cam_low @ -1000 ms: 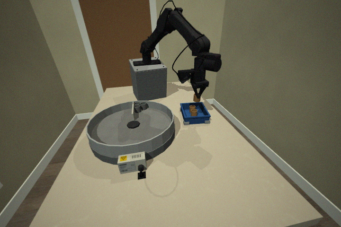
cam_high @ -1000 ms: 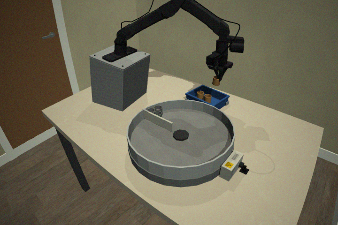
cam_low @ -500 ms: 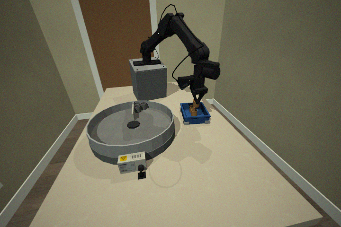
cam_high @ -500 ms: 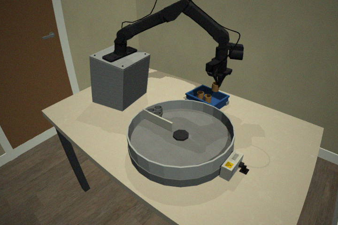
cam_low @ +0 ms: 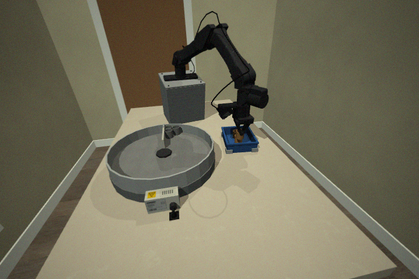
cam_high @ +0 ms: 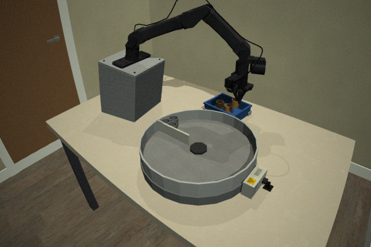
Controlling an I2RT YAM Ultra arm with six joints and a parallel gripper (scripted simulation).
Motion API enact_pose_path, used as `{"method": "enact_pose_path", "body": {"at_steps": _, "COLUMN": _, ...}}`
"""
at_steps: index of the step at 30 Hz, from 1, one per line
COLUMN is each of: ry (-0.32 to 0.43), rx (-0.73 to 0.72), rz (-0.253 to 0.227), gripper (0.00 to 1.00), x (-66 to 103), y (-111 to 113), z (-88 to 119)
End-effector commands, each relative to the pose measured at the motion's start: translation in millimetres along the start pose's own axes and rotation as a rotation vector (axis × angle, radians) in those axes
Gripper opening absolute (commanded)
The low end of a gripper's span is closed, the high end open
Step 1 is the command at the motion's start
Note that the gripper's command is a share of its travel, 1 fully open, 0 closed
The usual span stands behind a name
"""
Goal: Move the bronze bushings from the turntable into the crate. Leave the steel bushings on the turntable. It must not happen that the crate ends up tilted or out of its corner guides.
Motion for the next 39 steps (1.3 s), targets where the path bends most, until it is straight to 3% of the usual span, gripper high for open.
{"method": "enact_pose_path", "body": {"at_steps": 1, "ry": 0.013, "rx": -0.003, "rz": -0.059, "gripper": 0.00, "x": 25.9, "y": 17, "z": 0}}
{"method": "enact_pose_path", "body": {"at_steps": 31, "ry": 0.011, "rx": -0.003, "rz": -0.052, "gripper": 0.00, "x": 22.8, "y": 16, "z": 0}}
{"method": "enact_pose_path", "body": {"at_steps": 35, "ry": 0.003, "rx": -0.001, "rz": -0.026, "gripper": 0.00, "x": 9.6, "y": 12, "z": 1}}
{"method": "enact_pose_path", "body": {"at_steps": 37, "ry": 0.003, "rx": 0.000, "rz": -0.026, "gripper": 0.00, "x": 9.8, "y": 13, "z": 2}}
{"method": "enact_pose_path", "body": {"at_steps": 39, "ry": 0.013, "rx": -0.002, "rz": -0.057, "gripper": 0.00, "x": 25.4, "y": 20, "z": 5}}
Point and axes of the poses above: the point where the finger pads meet when closed, its own x axis back along the fingers, its own y axis across the jaws, z = x × y, the point moved 7 cm from there along x, back along the fingers, and after that the axes turned 9 degrees about x, right-handed, at the moved point
